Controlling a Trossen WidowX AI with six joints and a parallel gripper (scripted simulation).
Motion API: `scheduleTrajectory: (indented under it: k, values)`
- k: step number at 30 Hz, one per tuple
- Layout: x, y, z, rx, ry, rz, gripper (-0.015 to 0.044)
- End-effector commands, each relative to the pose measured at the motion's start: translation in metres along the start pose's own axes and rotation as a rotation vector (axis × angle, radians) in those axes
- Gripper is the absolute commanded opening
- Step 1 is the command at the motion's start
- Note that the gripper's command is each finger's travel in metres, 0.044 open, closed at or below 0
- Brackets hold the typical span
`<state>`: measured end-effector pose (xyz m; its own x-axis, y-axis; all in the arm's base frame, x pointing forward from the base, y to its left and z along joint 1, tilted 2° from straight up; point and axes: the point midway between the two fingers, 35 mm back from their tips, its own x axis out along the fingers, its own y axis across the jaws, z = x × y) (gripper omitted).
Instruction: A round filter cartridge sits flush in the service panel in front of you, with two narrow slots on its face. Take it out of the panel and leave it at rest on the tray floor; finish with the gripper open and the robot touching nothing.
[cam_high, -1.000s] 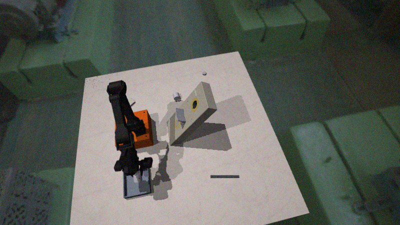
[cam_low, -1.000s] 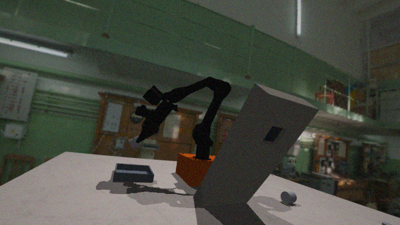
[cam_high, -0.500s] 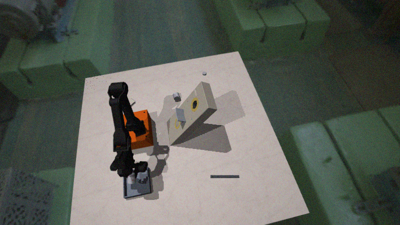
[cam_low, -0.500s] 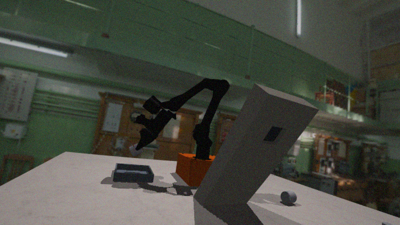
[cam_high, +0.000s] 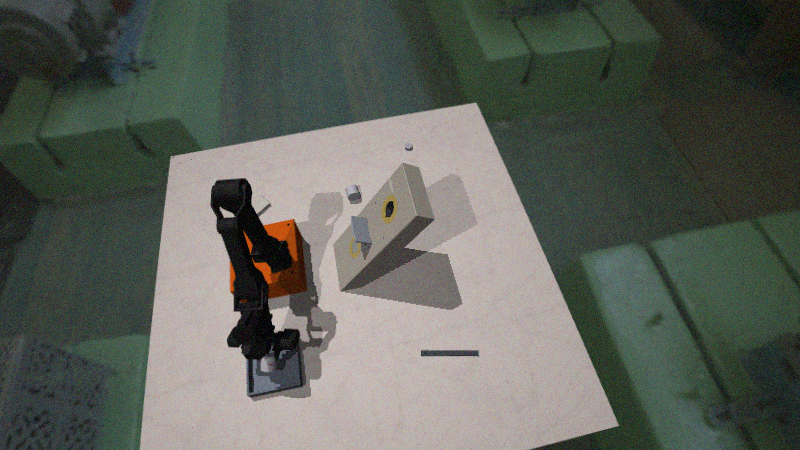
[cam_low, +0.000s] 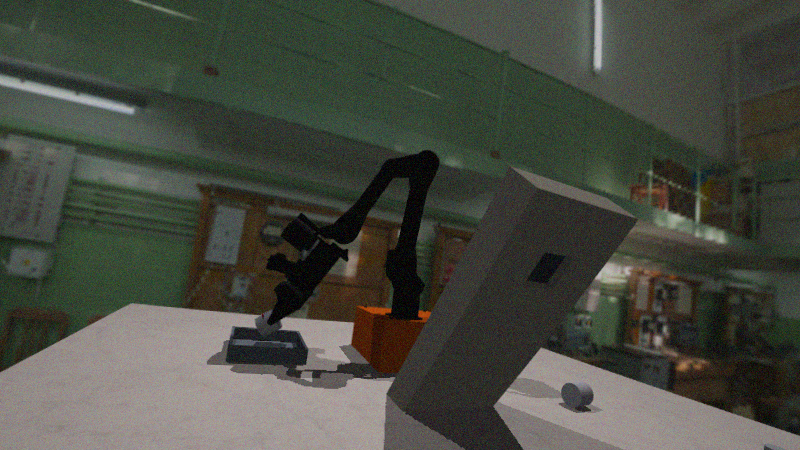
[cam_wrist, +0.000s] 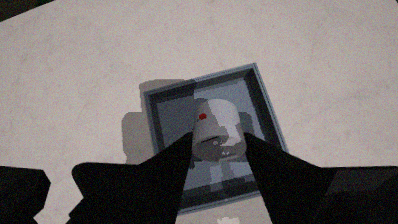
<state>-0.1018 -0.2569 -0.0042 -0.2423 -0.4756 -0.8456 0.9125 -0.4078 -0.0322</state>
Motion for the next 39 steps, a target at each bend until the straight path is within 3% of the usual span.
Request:
scheduleTrajectory:
  k: [1,6,23,28,34,39]
  values:
    - [0.011,0.000,-0.009,-0.005,-0.001,0.004,0.0000]
    - [0.014,0.000,-0.013,-0.005,-0.001,0.004,0.0000]
    - [0.011,0.000,-0.011,0.000,0.006,0.000,0.0440]
    - [0.006,0.000,-0.006,0.000,0.006,0.000,0.0440]
    - [-0.048,0.000,0.024,0.000,0.005,0.000,0.0440]
    - [-0.036,0.001,0.022,-0.005,-0.007,0.004,0.0440]
